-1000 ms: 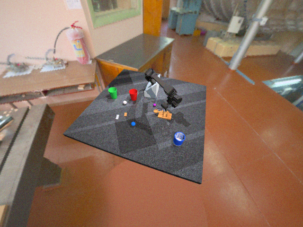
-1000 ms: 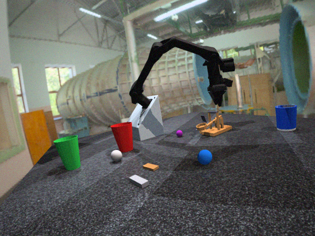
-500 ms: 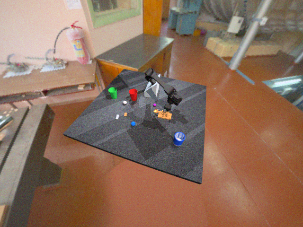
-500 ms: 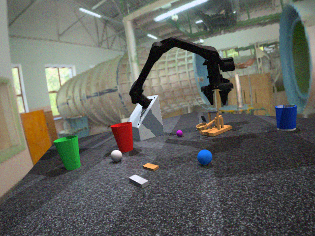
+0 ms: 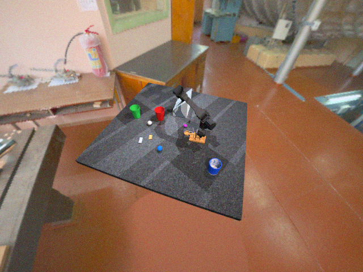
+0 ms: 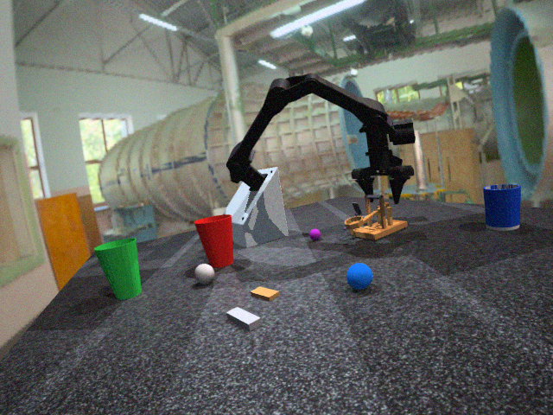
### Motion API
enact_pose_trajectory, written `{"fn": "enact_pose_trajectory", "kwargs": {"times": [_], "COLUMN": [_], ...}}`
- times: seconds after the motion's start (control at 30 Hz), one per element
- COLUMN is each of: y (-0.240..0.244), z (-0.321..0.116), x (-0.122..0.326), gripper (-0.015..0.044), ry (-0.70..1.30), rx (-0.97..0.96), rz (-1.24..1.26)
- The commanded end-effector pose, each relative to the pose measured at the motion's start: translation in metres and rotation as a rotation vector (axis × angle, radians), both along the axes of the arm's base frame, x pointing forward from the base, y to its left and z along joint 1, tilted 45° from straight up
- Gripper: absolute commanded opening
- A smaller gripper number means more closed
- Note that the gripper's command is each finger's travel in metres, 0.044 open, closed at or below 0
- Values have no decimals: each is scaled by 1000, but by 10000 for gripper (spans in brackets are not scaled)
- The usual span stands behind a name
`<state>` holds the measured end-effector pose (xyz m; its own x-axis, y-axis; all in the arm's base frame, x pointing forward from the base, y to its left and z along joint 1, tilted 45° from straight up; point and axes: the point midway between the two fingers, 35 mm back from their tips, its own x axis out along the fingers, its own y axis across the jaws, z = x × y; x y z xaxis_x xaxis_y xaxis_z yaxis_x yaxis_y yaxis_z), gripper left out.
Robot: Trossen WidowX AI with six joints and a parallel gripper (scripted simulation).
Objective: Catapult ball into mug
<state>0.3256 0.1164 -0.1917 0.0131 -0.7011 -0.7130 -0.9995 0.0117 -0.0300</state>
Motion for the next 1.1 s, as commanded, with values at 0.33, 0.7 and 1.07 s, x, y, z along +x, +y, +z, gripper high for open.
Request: {"fn": "enact_pose_trajectory", "kwargs": {"times": [0.33, 0.7, 1.07], "y": [-10, -22, -34], "z": [-12, -25, -35], "x": [3, 4, 3], "gripper": [440, 440, 440], "ry": [-8, -8, -8], "rx": [3, 2, 1], "rz": [18, 18, 18]}}
